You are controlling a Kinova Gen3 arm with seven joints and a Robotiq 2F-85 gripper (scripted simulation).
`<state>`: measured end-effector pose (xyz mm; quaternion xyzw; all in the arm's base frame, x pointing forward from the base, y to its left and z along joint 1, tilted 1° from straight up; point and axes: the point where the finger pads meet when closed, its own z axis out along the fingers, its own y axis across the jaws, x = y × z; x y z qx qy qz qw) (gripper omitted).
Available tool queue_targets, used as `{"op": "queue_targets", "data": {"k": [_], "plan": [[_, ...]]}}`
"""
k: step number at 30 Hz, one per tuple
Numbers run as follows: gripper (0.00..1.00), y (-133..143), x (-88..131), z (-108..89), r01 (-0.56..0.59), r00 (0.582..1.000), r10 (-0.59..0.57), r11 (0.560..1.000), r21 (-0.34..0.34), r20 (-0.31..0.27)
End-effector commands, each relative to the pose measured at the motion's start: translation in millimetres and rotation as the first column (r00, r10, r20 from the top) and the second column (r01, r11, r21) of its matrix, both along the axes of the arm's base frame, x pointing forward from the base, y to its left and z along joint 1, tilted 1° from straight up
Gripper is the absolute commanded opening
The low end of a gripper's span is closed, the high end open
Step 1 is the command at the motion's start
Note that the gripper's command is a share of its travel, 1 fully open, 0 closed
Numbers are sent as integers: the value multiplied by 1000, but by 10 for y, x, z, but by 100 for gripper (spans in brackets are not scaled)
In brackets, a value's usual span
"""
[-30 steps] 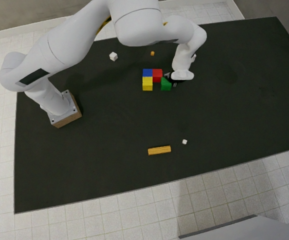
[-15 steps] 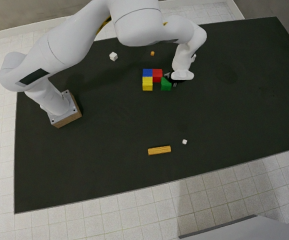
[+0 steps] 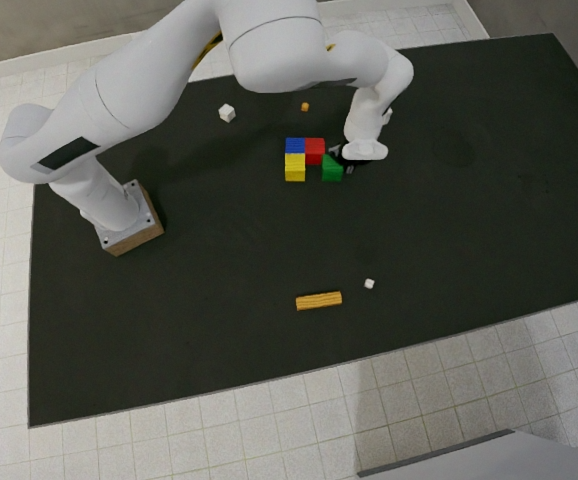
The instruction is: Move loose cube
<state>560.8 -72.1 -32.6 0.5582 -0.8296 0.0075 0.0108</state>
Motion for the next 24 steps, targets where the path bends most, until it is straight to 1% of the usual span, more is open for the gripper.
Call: {"op": "queue_targets", "data": {"k": [1,24], "plan": [[10,-10,24,16,2,1000,-2,1000,-5,9],[10,2,-7,12,1,1000,-1,1000,-5,8]]}}
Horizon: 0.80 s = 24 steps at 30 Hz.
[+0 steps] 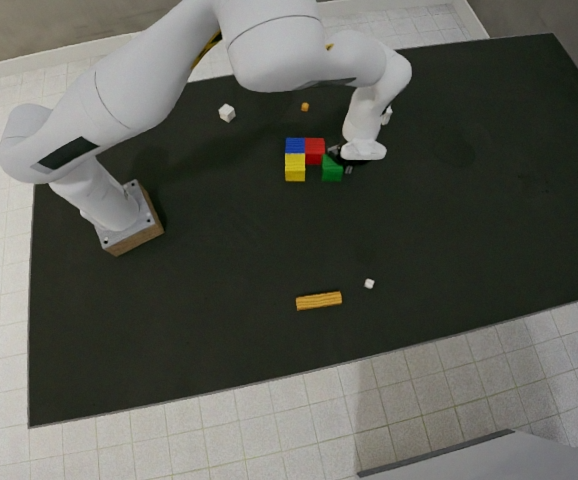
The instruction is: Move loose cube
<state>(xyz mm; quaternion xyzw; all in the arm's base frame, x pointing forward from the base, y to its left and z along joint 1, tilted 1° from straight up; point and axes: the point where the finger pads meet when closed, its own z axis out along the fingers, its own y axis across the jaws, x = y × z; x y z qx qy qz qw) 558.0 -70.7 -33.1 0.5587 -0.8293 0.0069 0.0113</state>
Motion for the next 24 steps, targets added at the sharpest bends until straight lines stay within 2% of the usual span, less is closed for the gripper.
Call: {"op": "queue_targets", "data": {"k": [1,24], "plan": [[10,-12,21,17,2,1000,-2,1000,-5,9],[10,20,-62,13,1,1000,-1,1000,-5,8]]}}
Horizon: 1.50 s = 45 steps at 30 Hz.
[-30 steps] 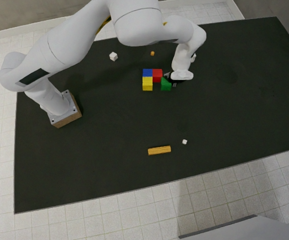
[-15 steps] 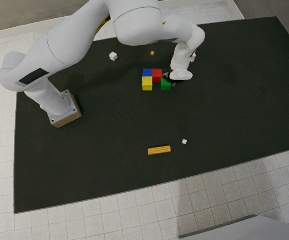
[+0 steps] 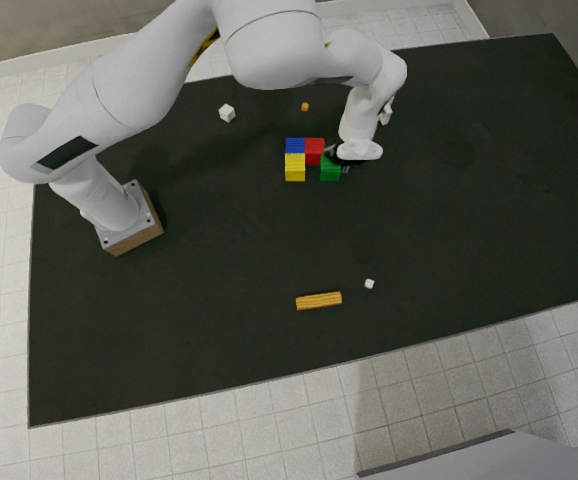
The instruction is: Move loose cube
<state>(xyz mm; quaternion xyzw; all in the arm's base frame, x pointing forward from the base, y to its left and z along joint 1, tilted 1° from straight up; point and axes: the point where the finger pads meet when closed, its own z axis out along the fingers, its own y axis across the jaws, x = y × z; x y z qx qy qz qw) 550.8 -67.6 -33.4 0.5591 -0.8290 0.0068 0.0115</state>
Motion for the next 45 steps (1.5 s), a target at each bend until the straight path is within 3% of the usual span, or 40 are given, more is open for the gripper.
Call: {"op": "queue_targets", "data": {"k": [1,45], "plan": [[10,-9,6,17,2,1000,-2,1000,-5,9],[10,76,-203,14,2,1000,-2,1000,-5,9]]}}
